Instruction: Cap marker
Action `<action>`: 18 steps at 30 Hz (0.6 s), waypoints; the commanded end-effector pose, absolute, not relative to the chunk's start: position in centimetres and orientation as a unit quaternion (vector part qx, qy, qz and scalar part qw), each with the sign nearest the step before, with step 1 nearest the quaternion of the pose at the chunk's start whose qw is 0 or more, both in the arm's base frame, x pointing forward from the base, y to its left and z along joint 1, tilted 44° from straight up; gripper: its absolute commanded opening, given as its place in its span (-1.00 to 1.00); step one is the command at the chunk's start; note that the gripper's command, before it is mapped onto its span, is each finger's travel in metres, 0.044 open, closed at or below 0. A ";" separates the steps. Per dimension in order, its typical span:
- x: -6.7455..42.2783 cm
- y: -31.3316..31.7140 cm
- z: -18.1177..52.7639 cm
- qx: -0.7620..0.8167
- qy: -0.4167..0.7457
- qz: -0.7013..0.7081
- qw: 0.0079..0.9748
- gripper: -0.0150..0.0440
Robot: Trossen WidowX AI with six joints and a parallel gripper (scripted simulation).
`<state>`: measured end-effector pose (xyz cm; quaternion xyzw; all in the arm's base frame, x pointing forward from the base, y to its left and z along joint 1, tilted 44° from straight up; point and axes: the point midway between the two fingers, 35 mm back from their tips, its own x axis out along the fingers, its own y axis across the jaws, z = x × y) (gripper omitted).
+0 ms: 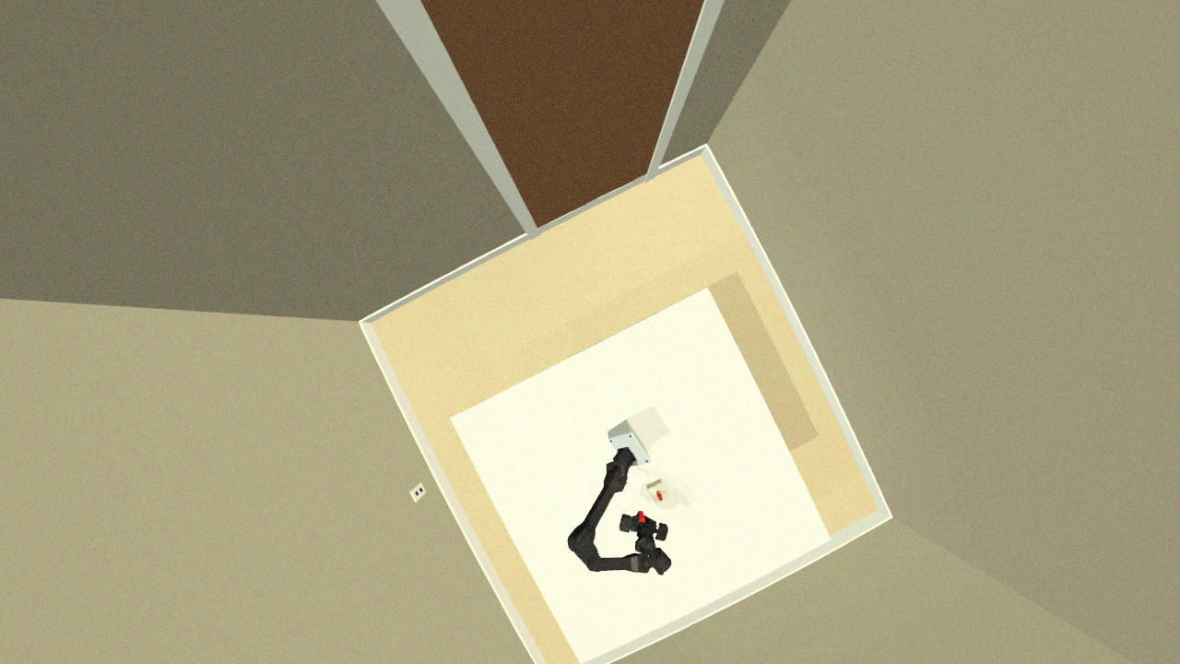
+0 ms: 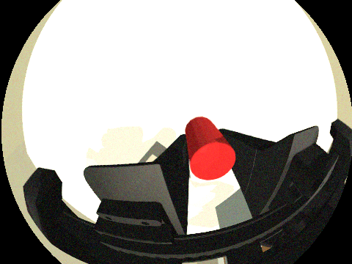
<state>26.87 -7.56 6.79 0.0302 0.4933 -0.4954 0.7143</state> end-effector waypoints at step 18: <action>26.9 -1.1 4.1 0.035 0.497 -0.493 0.714 -0.49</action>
